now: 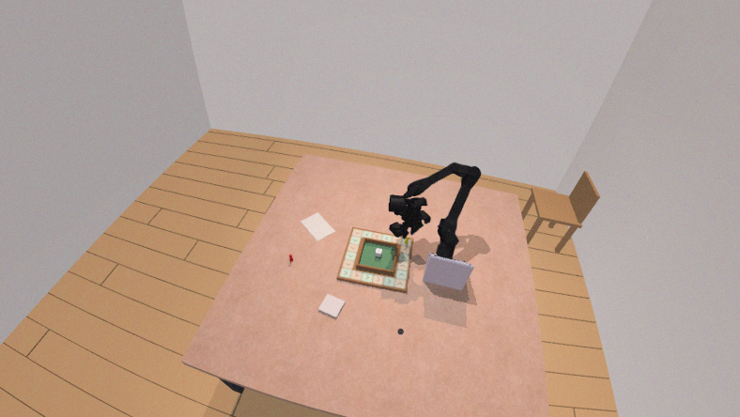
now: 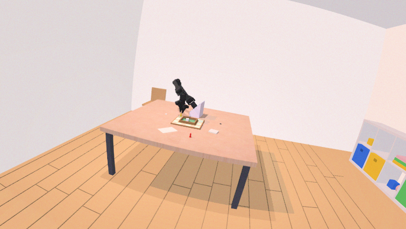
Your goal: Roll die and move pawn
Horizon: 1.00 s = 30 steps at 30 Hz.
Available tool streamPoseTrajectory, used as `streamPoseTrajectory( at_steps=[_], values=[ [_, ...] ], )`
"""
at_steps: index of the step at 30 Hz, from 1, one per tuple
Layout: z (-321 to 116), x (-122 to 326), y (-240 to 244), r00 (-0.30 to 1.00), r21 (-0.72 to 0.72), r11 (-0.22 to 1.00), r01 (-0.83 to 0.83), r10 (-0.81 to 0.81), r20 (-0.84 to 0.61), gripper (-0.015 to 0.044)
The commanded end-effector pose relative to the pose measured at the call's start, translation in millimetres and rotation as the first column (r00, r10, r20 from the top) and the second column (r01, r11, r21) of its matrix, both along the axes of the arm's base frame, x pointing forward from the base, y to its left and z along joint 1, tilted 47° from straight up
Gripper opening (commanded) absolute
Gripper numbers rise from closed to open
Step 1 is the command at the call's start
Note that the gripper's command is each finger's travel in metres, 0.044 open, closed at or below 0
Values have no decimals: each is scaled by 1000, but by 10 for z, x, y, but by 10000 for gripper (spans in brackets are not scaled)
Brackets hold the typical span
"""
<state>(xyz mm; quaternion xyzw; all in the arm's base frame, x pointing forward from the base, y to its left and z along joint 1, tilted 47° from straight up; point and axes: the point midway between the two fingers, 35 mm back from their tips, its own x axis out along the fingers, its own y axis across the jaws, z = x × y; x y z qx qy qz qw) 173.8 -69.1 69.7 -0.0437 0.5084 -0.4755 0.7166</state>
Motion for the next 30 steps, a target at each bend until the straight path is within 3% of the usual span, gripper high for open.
streamPoseTrajectory(
  at_steps=[1,19,24,30],
  values=[
    [-44,-5,-53,1000,-5,1000,-4,4,-3,200],
    [-213,-10,-249,1000,-10,1000,-4,3,-2,200],
    [-213,-10,-249,1000,-10,1000,-4,3,-2,69],
    [-213,-10,-249,1000,-10,1000,-4,3,-2,29]
  ],
)
